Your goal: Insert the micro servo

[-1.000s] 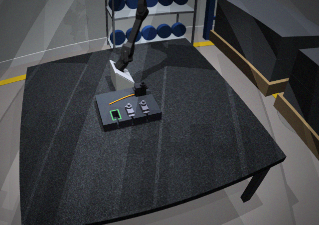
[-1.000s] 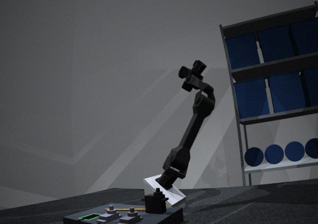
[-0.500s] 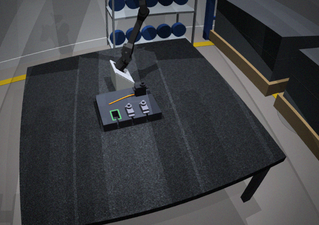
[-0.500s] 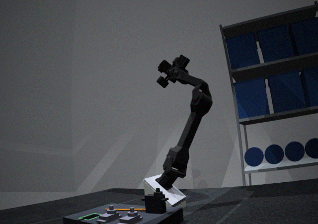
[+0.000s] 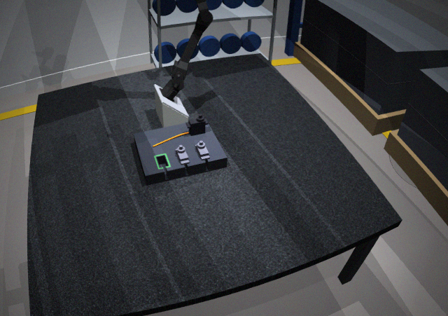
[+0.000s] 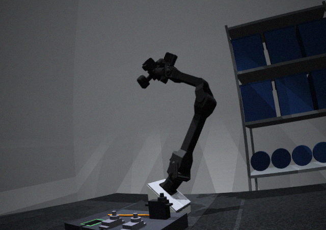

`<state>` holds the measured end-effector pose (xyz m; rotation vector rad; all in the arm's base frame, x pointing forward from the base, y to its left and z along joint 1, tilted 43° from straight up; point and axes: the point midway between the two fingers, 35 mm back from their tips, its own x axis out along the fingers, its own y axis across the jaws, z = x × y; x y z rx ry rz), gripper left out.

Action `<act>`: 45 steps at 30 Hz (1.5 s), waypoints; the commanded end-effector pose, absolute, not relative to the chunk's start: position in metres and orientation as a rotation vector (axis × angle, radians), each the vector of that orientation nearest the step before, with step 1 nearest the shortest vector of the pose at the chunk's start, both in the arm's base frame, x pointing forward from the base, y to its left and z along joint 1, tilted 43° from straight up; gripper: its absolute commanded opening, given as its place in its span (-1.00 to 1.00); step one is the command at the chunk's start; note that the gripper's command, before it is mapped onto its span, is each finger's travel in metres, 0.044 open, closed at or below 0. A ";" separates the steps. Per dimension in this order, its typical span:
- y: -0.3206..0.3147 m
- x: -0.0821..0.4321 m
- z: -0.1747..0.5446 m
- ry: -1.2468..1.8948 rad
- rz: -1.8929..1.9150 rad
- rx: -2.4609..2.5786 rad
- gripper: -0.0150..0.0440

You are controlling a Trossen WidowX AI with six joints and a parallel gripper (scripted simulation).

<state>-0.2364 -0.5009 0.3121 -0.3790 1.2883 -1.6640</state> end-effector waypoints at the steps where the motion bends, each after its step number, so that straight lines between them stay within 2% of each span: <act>1: -0.508 -0.197 0.296 1.192 -1.597 -0.314 1.00; 11: -0.512 -0.091 0.245 1.004 -1.396 -0.084 1.00; 21: -0.486 0.009 0.200 0.889 -1.198 0.180 1.00; 33: -0.420 0.113 0.152 0.851 -0.967 0.532 1.00; 45: -0.329 0.185 0.115 0.918 -0.782 0.894 1.00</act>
